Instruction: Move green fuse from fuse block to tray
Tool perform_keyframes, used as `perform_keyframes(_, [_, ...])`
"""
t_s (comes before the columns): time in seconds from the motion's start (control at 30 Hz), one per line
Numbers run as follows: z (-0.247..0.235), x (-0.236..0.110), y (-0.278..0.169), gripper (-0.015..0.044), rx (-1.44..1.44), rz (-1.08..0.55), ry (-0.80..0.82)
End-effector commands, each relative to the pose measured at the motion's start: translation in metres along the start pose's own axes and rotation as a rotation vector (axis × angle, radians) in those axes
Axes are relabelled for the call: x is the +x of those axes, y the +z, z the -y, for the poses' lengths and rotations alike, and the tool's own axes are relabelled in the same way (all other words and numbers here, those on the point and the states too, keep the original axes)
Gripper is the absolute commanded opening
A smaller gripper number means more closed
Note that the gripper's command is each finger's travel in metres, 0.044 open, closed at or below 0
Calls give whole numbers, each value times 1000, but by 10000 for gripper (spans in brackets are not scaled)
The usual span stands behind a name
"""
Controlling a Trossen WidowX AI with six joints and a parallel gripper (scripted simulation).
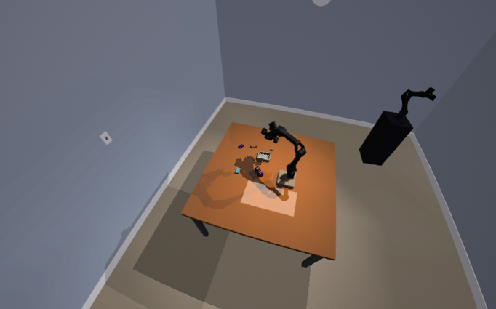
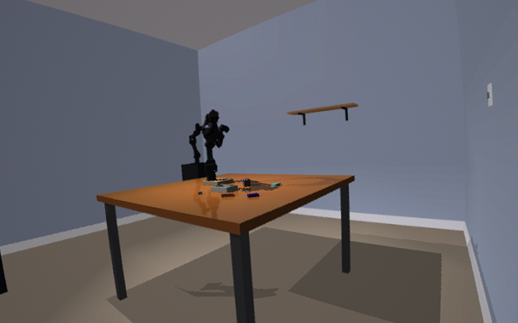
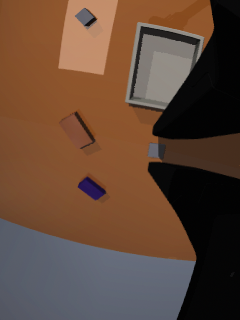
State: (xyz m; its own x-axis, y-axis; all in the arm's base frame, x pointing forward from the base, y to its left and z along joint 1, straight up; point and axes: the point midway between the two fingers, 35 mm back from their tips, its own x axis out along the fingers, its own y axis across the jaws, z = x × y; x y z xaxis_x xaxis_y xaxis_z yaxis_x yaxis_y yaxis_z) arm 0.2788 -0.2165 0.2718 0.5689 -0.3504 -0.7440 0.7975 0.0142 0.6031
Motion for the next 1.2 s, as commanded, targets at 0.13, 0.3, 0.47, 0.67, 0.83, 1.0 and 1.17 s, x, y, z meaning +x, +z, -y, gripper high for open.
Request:
perform_keyframes(0.13, [14, 59, -117, 60, 342, -203, -268])
perform_keyframes(0.3, [32, 73, -179, 60, 508, -212, -446])
perform_keyframes(0.47, [58, 79, -237, 60, 649, -148, -621])
perform_keyframes(0.67, [79, 78, -269, 60, 727, -69, -719])
perform_keyframes(0.83, [79, 79, -267, 60, 727, -68, -719])
perform_keyframes(1.0, [81, 81, -268, 60, 727, -69, -719])
perform_keyframes(1.17, [83, 85, -270, 60, 727, -69, -719])
